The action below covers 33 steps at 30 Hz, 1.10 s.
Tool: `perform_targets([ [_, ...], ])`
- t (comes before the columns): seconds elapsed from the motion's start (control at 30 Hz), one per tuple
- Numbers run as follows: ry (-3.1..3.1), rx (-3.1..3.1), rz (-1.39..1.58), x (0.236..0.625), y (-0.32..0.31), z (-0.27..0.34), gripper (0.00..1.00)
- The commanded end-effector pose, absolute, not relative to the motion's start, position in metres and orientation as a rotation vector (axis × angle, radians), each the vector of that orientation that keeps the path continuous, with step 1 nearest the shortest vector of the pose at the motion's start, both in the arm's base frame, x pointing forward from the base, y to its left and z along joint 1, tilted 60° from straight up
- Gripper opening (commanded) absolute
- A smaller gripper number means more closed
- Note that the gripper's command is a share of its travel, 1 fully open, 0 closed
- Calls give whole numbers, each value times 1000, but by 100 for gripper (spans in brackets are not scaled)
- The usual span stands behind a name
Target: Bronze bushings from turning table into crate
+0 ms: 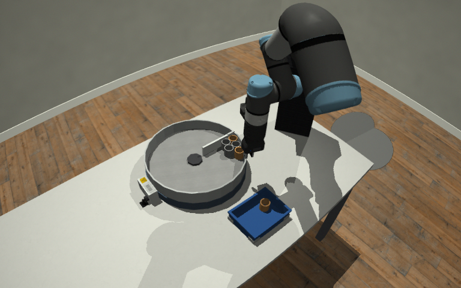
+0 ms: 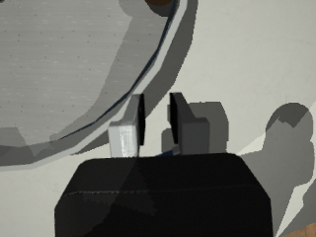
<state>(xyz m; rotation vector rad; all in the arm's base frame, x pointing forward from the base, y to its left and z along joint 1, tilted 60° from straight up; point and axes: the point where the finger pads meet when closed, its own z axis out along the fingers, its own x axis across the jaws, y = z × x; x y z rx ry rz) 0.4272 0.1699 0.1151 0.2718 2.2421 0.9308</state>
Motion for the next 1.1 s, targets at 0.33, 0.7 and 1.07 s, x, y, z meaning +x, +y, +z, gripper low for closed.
perform_targets([
  [0.33, 2243, 570, 1062, 409, 166, 125, 45],
  [0.7, 2243, 570, 1062, 408, 165, 123, 45],
  [1.07, 2243, 570, 1062, 408, 165, 123, 45],
])
